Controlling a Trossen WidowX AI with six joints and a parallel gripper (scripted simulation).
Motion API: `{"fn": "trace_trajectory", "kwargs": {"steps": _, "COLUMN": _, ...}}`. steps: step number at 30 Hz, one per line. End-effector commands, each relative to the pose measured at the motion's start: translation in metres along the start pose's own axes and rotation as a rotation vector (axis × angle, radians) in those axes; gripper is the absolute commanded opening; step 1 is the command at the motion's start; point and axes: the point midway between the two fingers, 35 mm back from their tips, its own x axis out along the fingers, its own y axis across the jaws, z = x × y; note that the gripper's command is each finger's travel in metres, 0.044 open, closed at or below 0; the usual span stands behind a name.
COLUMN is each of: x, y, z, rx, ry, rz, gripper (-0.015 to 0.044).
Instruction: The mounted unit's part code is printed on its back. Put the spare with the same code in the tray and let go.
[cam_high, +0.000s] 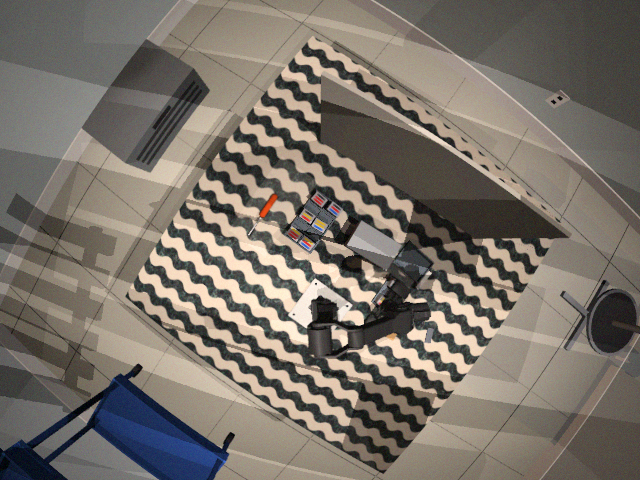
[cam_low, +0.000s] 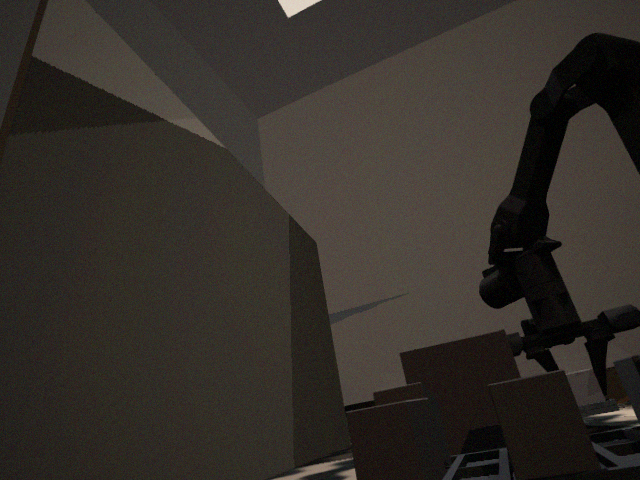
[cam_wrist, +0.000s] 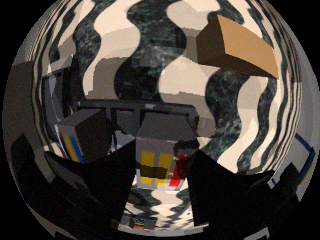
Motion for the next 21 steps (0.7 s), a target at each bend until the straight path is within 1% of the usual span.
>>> {"fn": "trace_trajectory", "kwargs": {"steps": 1, "x": 0.0, "y": 0.0, "z": 0.0, "rx": 0.0, "ry": 0.0, "rz": 0.0, "gripper": 0.0142}}
{"fn": "trace_trajectory", "kwargs": {"steps": 5, "x": 0.0, "y": 0.0, "z": 0.0, "rx": 0.0, "ry": 0.0, "rz": 0.0, "gripper": 0.0115}}
{"fn": "trace_trajectory", "kwargs": {"steps": 9, "x": 0.0, "y": 0.0, "z": 0.0, "rx": 0.0, "ry": 0.0, "rz": 0.0, "gripper": 0.001}}
{"fn": "trace_trajectory", "kwargs": {"steps": 10, "x": 0.0, "y": 0.0, "z": 0.0, "rx": 0.0, "ry": 0.0, "rz": 0.0, "gripper": 0.0}}
{"fn": "trace_trajectory", "kwargs": {"steps": 18, "x": -0.001, "y": 0.0, "z": 0.0, "rx": 0.0, "ry": 0.0, "rz": 0.0, "gripper": 0.0}}
{"fn": "trace_trajectory", "kwargs": {"steps": 21, "x": -0.013, "y": 0.001, "z": 0.001, "rx": 0.001, "ry": 0.0, "rz": 0.001, "gripper": 0.0}}
